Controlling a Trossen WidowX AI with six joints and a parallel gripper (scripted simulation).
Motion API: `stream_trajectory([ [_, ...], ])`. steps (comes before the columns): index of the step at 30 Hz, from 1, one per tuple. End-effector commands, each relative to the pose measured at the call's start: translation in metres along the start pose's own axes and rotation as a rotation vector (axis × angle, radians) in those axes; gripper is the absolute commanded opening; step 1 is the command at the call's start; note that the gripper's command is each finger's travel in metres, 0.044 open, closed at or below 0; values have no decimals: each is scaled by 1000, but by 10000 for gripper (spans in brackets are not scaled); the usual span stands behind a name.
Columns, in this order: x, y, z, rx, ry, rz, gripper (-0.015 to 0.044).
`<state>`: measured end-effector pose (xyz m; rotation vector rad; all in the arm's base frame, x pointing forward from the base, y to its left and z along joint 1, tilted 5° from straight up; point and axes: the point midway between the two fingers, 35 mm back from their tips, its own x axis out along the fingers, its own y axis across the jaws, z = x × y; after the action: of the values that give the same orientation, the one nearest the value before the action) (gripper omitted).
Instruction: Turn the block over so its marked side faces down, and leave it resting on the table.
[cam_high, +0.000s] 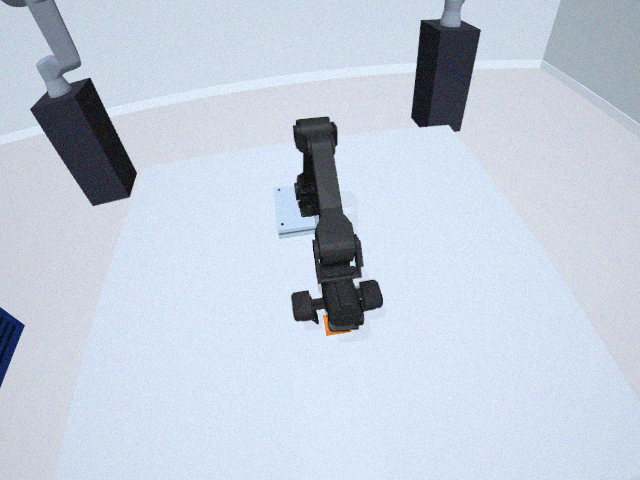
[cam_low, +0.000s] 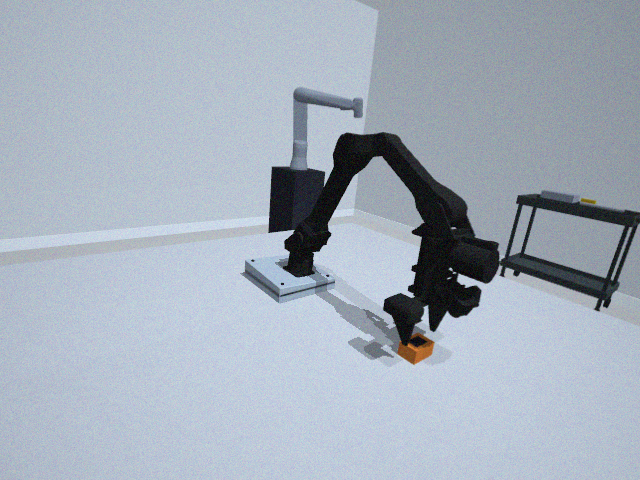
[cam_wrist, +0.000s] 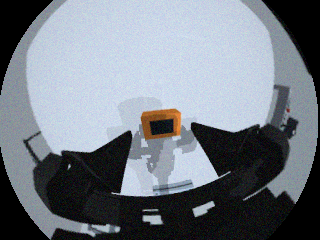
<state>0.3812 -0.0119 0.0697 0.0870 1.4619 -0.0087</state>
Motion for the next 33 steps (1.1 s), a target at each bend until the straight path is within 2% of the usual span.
stream_trajectory([
  [1, 9, -1, -1, 5, 8, -3, 440],
  [13, 26, -1, -2, 5, 8, -3, 440],
  [19, 26, -1, -2, 5, 8, -3, 282],
  [33, 26, -1, -2, 5, 8, -3, 189],
])
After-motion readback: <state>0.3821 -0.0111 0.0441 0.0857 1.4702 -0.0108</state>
